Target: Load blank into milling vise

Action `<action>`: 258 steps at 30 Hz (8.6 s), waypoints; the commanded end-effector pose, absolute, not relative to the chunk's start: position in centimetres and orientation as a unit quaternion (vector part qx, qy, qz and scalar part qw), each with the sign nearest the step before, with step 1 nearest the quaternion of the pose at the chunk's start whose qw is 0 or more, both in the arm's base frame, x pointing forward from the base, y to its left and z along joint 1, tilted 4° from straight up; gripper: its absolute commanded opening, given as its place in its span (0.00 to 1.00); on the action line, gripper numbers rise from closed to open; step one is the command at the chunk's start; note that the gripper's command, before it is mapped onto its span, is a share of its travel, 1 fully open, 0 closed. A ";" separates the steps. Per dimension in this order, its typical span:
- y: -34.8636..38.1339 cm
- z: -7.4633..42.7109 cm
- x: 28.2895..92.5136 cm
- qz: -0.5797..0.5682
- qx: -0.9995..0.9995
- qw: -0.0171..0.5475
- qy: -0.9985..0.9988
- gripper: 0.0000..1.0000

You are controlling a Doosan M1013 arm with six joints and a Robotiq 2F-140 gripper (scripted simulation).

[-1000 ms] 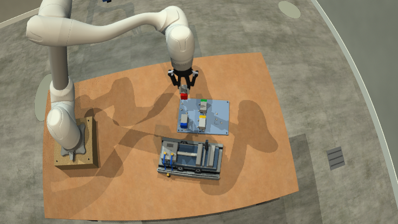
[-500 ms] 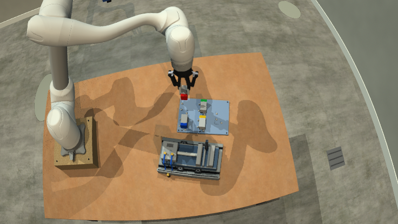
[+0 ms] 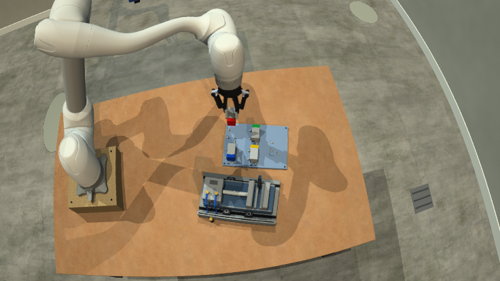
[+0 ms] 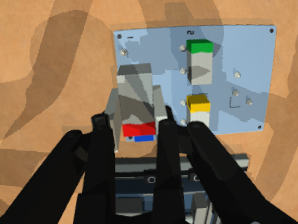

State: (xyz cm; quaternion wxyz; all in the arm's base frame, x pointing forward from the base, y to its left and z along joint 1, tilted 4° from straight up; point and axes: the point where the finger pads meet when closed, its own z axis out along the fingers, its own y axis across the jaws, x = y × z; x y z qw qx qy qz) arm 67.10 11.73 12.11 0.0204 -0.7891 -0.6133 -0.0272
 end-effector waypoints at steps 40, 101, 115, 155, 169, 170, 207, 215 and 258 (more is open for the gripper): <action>10.4 11.7 67.3 -0.027 -0.805 0.021 -0.592 0.00; -7.4 10.1 69.7 -0.027 -0.805 0.021 -0.592 0.00; -11.3 9.7 70.2 -0.027 -0.805 0.021 -0.592 0.00; -20.6 8.9 71.5 -0.027 -0.805 0.021 -0.592 0.00; -19.7 9.0 71.4 -0.027 -0.805 0.021 -0.592 0.00; -19.6 9.0 71.4 -0.027 -0.805 0.021 -0.592 0.00; -18.9 9.1 71.3 -0.027 -0.805 0.021 -0.592 0.00; -18.8 9.1 71.2 -0.027 -0.805 0.021 -0.592 0.00; -18.4 6.2 71.3 -0.027 -0.805 0.021 -0.592 0.00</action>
